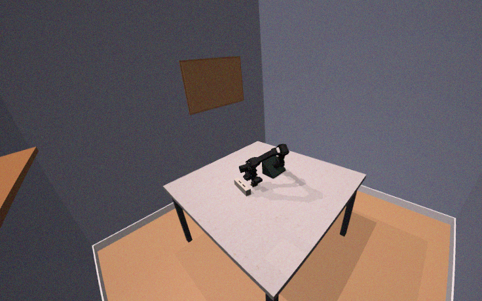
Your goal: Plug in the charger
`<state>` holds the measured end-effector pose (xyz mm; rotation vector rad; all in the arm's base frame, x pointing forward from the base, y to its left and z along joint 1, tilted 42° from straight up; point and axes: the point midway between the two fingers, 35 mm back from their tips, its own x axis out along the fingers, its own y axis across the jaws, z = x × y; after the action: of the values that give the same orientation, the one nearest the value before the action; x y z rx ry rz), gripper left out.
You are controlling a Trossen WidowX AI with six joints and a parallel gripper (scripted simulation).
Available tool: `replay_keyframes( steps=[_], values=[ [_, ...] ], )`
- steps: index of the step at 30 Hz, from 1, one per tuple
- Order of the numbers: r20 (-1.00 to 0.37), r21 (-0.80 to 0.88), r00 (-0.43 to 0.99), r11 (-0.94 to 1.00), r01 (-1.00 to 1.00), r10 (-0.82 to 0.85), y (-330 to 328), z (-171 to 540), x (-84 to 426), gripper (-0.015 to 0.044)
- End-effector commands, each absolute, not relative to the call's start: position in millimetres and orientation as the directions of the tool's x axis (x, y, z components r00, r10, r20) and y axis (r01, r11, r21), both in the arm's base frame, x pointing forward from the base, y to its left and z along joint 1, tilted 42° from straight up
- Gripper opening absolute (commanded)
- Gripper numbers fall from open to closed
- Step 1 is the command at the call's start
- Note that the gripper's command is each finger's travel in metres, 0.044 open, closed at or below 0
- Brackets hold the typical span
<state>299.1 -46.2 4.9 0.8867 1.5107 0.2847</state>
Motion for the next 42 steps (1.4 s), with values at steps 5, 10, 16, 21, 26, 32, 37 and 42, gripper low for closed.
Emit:
replay_keyframes(
  steps=[5,10,16,21,26,32,37,42],
  values=[
    [-0.734,0.659,0.096,0.67,0.342,0.672,-48,3,308,0.0],
    [-0.734,0.659,0.096,0.673,0.336,0.672,-49,3,314,0.0],
    [-0.735,0.66,0.096,0.675,0.329,0.672,-50,2,320,0.0],
    [-0.735,0.661,0.096,0.677,0.323,0.672,-52,1,325,0.0],
    [-0.735,0.662,0.096,0.678,0.32,0.671,-52,0,327,0.0],
    [-0.735,0.662,0.096,0.678,0.32,0.671,-53,0,327,0.0],
    [-0.735,0.662,0.096,0.678,0.32,0.671,-53,0,328,0.0],
    [-0.735,0.662,0.096,0.678,0.32,0.671,-53,0,329,0.0]
  ],
)
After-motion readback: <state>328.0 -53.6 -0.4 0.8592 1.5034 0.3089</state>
